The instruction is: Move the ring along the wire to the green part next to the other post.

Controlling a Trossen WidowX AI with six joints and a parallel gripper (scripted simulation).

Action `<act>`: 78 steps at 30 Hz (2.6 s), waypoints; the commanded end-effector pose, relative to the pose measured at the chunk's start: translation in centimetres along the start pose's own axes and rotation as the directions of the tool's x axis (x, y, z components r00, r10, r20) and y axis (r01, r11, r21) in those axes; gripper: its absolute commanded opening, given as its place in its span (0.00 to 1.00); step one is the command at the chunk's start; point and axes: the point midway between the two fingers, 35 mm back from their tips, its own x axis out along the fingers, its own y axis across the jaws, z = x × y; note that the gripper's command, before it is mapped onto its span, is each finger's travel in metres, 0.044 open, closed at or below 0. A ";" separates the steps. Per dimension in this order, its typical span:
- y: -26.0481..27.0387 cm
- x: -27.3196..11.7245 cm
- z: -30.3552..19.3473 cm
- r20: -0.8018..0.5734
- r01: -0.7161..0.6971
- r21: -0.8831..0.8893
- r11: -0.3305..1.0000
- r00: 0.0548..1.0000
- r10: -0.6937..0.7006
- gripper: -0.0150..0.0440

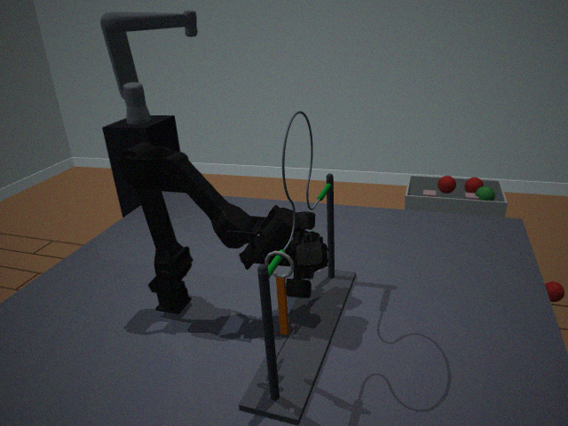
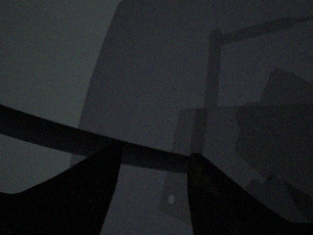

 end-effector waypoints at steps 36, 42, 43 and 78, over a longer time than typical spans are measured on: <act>-16.5 -22.9 0.3 0.793 0.718 -0.408 0.563 0.585 -0.171 0.53; -16.5 -22.9 0.2 0.795 0.722 -0.407 0.559 0.582 -0.172 0.53; -16.5 -22.9 0.2 0.795 0.722 -0.407 0.559 0.581 -0.172 0.53; -13.3 -21.6 7.5 0.805 0.732 -0.412 0.542 0.571 -0.159 0.53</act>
